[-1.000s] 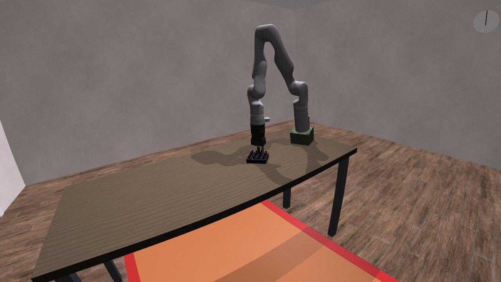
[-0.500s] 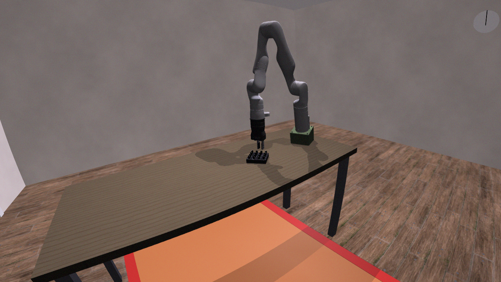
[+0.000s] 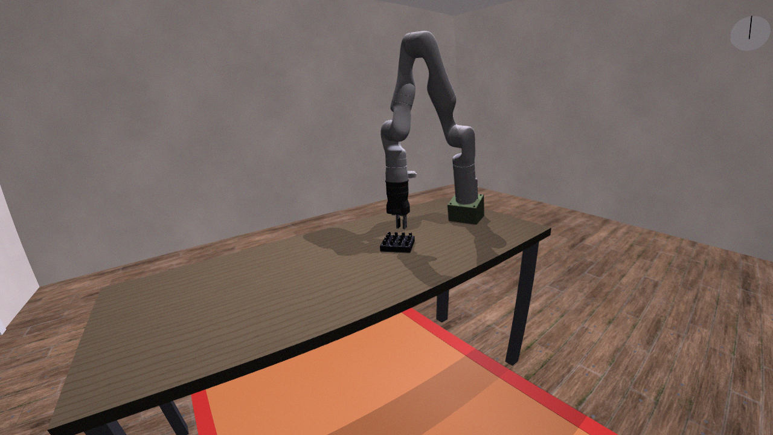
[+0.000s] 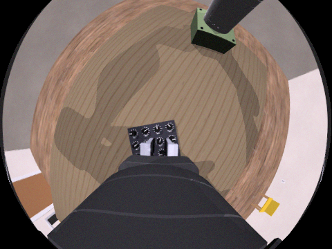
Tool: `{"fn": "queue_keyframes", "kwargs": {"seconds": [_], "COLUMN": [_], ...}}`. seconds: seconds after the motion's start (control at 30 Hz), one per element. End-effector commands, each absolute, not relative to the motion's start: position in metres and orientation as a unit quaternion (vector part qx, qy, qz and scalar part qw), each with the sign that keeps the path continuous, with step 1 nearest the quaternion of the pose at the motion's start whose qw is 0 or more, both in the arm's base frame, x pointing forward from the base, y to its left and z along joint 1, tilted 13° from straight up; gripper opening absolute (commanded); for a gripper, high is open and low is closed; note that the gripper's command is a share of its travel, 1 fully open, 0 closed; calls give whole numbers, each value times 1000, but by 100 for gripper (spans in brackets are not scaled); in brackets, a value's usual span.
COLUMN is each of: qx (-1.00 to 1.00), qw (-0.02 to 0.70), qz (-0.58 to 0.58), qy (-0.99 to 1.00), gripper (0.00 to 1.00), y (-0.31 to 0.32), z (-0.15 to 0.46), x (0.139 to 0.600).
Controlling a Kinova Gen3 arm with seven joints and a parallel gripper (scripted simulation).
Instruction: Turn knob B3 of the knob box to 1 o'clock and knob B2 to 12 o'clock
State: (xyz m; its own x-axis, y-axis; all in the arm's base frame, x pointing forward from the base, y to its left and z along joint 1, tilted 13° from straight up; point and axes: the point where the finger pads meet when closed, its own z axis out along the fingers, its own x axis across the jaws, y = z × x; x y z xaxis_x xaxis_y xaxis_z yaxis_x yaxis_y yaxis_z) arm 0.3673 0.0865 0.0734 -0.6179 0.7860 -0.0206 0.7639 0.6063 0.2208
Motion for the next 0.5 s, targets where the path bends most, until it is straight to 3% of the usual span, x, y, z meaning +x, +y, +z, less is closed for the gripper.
{"fn": "queue_keyframes", "kwargs": {"seconds": [0.0, 0.47], "qx": [433, 433], "qw": [58, 58], "qz": [96, 96], "qy": [894, 894], "gripper": [100, 100], "y": [87, 85], "z": [74, 87], "x": [368, 365]}}
